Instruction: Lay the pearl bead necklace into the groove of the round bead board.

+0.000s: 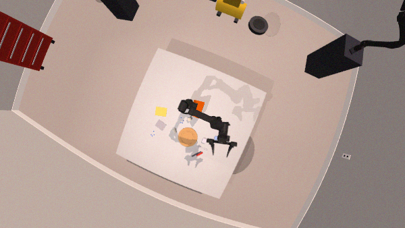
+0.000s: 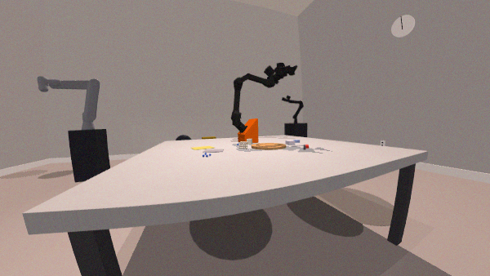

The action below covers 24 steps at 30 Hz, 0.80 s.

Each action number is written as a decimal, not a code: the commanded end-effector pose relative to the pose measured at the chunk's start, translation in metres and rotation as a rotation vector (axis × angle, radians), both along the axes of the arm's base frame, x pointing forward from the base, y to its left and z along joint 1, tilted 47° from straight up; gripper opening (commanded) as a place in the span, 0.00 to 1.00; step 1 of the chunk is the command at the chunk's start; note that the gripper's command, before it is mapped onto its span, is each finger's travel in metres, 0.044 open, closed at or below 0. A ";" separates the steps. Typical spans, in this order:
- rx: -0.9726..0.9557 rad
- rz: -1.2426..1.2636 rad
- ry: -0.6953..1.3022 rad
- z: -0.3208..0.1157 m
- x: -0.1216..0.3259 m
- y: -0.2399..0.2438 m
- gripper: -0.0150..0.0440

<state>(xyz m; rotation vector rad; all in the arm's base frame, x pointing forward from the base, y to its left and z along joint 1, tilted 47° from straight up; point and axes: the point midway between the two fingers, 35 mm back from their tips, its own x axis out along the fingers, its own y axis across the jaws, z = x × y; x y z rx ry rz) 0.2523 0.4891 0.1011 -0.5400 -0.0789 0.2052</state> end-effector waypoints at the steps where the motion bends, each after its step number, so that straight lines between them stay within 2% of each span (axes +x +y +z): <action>1: -0.002 -0.001 0.000 0.000 0.001 0.000 0.89; 8: -0.097 -0.048 0.023 -0.002 0.032 -0.018 0.59; 24: -0.373 -0.211 0.155 -0.011 0.122 -0.099 0.59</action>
